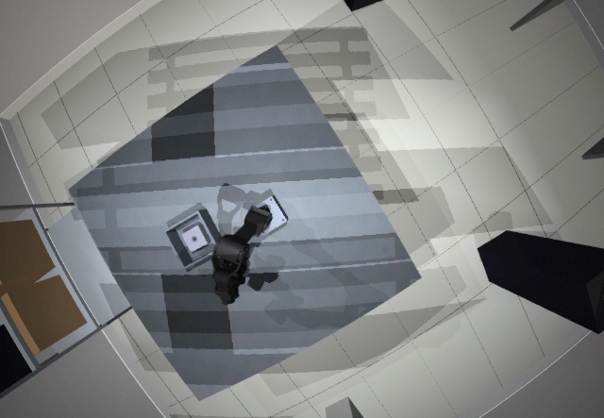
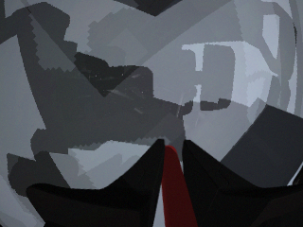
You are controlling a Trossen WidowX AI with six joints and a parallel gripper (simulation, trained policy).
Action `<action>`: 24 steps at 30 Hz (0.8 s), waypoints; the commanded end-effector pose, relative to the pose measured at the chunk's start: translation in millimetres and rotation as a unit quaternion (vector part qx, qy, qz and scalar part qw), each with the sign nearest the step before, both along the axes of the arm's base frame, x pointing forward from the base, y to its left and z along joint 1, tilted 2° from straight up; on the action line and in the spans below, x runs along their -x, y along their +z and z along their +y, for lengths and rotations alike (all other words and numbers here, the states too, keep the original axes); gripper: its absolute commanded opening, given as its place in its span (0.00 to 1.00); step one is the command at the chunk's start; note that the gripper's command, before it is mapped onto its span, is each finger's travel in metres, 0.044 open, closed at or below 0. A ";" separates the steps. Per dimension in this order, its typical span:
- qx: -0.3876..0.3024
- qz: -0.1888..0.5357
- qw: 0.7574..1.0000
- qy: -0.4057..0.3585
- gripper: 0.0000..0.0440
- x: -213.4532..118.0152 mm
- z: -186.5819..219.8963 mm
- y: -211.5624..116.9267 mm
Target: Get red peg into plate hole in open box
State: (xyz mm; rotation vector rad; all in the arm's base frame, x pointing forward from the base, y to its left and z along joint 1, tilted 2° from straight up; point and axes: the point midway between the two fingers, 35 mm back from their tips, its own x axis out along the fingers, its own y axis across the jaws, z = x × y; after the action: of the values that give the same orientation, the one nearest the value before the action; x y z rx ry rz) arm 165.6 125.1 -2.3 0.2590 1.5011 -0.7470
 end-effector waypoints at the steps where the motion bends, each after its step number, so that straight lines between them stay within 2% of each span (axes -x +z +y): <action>1: 0.004 -0.011 1.000 0.004 0.00 -7.0 -0.9 16.8; 16: 0.018 -0.053 0.998 -0.030 0.00 -39.9 -13.1 71.1; 24: 0.022 -0.080 0.994 -0.073 0.00 -65.7 -30.2 86.5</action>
State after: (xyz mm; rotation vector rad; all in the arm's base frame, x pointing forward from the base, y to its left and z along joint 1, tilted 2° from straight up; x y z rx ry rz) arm 220.7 102.2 77.6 0.3616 1.3499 -0.8319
